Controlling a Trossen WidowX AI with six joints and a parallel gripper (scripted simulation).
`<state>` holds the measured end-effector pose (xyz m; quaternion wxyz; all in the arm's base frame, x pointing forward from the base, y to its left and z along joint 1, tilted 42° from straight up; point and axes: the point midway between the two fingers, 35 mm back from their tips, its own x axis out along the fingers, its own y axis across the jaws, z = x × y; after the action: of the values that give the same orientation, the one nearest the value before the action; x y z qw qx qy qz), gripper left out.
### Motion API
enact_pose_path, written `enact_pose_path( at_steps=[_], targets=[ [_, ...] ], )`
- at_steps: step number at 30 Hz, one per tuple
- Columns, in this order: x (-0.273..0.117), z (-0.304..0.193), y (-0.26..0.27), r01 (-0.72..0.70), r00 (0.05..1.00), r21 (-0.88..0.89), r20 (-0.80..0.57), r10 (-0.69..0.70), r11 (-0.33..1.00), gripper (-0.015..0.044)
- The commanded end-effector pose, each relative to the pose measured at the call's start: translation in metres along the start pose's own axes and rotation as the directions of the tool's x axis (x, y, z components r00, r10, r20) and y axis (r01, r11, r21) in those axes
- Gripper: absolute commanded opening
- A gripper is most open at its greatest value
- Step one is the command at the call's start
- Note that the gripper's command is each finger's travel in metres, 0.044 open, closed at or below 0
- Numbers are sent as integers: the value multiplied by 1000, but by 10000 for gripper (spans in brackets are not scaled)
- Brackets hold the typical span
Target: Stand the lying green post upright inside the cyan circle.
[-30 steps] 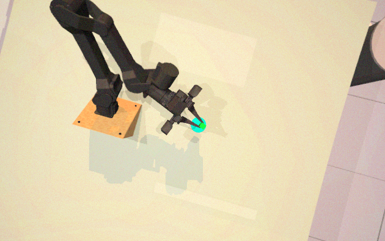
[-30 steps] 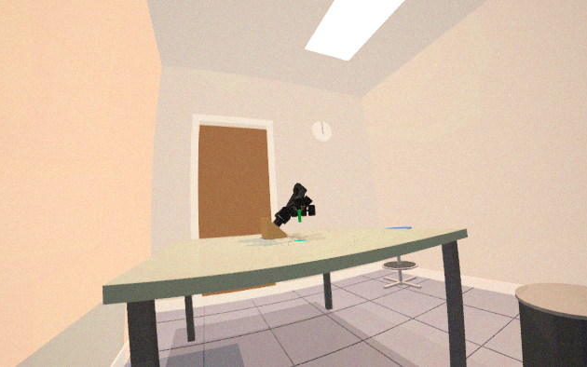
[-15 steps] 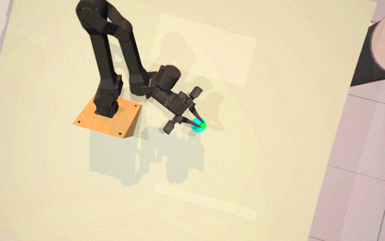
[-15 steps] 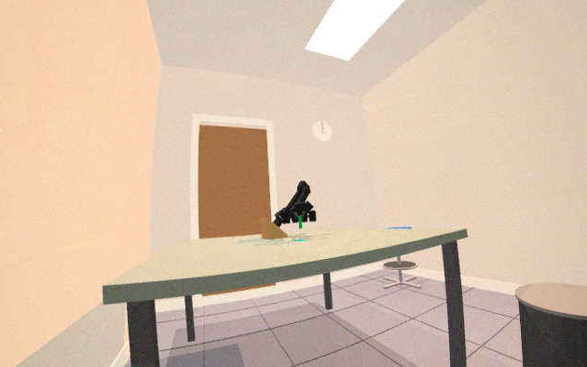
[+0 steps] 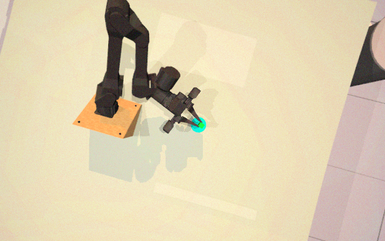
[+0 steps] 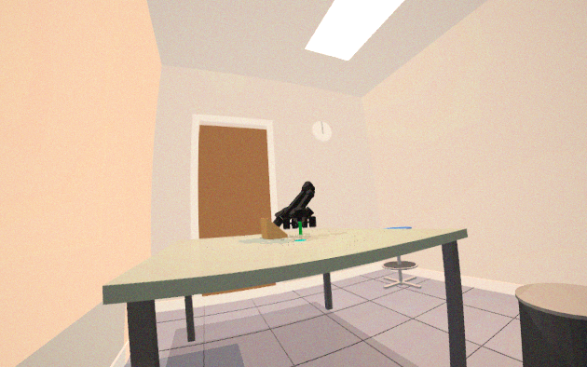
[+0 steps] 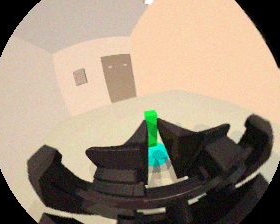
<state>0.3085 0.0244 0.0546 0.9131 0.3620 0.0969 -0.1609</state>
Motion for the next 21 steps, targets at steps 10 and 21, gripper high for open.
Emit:
enact_pose_path(
  at_steps=[10,21],
  targets=[
    [-2,-22,-4,4,1000,-1,-2,-4,1000,23],
    [-2,-29,-4,1,1000,-1,-3,-1,1000,23]
  ],
)
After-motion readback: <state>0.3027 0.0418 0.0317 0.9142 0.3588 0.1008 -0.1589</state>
